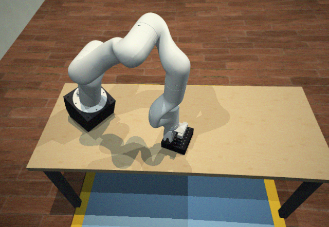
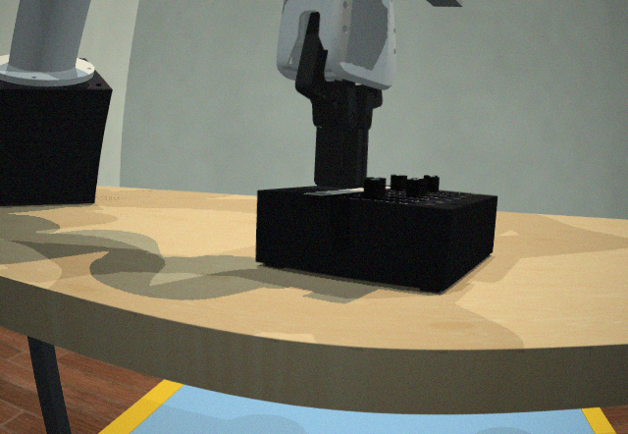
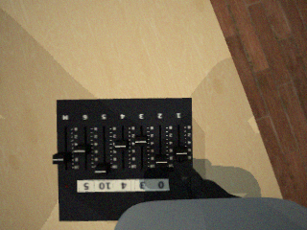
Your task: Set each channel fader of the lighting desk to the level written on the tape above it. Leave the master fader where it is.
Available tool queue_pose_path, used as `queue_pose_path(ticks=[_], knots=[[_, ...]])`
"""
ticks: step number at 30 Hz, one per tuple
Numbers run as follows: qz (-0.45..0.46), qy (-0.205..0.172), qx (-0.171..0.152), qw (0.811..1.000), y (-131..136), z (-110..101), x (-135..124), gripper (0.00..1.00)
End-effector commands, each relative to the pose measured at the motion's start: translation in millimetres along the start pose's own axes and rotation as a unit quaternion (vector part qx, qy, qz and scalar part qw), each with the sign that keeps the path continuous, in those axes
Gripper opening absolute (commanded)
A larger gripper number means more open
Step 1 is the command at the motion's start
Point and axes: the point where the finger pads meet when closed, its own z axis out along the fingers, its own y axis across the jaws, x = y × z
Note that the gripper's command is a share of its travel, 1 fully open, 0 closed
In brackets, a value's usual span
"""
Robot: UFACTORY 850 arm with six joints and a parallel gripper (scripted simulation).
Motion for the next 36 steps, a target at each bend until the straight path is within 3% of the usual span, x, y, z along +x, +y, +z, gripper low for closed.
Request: queue_pose_path(ticks=[1,36], knots=[[0.000,0.001,0.000,1.000,0.0,0.5,0.7,0.00],[0.000,0.001,0.000,1.000,0.0,0.6,5.3,0.00]])
